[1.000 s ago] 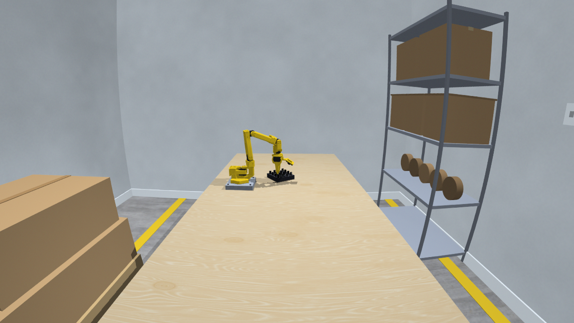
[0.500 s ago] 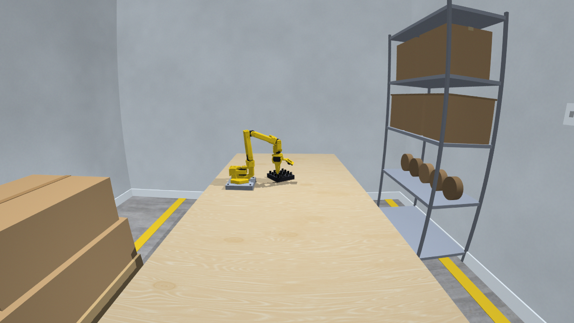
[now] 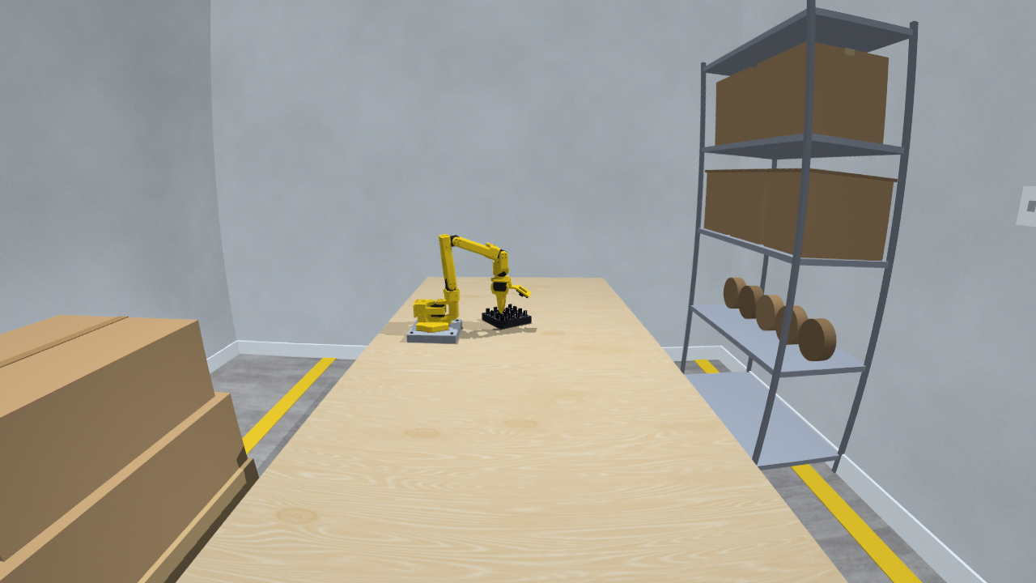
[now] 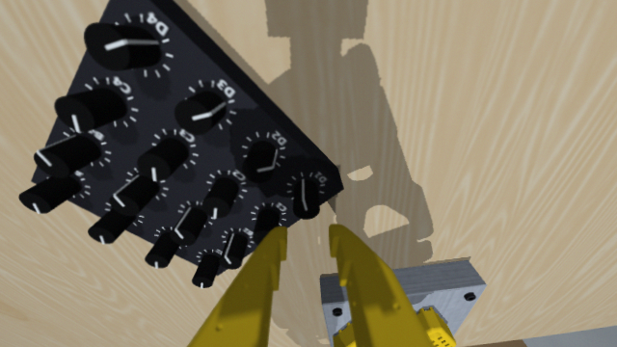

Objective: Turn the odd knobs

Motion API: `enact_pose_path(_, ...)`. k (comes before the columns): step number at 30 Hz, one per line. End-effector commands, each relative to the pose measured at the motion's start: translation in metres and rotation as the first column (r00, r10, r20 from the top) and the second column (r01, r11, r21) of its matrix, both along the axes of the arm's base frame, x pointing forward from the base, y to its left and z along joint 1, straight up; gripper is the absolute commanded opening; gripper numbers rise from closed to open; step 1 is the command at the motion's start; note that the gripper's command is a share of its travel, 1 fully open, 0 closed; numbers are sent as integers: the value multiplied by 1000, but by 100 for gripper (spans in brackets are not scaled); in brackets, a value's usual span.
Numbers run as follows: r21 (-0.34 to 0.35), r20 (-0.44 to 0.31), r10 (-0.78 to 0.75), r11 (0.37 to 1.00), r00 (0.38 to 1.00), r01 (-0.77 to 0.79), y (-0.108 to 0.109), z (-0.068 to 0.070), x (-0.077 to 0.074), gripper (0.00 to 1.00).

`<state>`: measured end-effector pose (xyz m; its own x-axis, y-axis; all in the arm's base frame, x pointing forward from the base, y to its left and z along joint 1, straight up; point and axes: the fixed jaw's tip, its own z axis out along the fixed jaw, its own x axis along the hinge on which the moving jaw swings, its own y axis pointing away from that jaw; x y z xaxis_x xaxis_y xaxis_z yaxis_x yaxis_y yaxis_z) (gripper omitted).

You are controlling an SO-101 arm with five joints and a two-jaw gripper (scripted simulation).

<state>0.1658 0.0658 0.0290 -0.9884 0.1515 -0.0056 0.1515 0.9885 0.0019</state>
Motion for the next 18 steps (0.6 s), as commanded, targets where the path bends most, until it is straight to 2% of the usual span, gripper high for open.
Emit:
enact_pose_path(1, -1, -6, -8, 1000, 1000, 8, -1, 1, 1, 10)
enact_pose_path(11, -1, -6, -8, 1000, 1000, 8, -1, -2, 1, 10)
enact_pose_path(18, -1, -6, -8, 1000, 1000, 8, -1, -11, 1, 10)
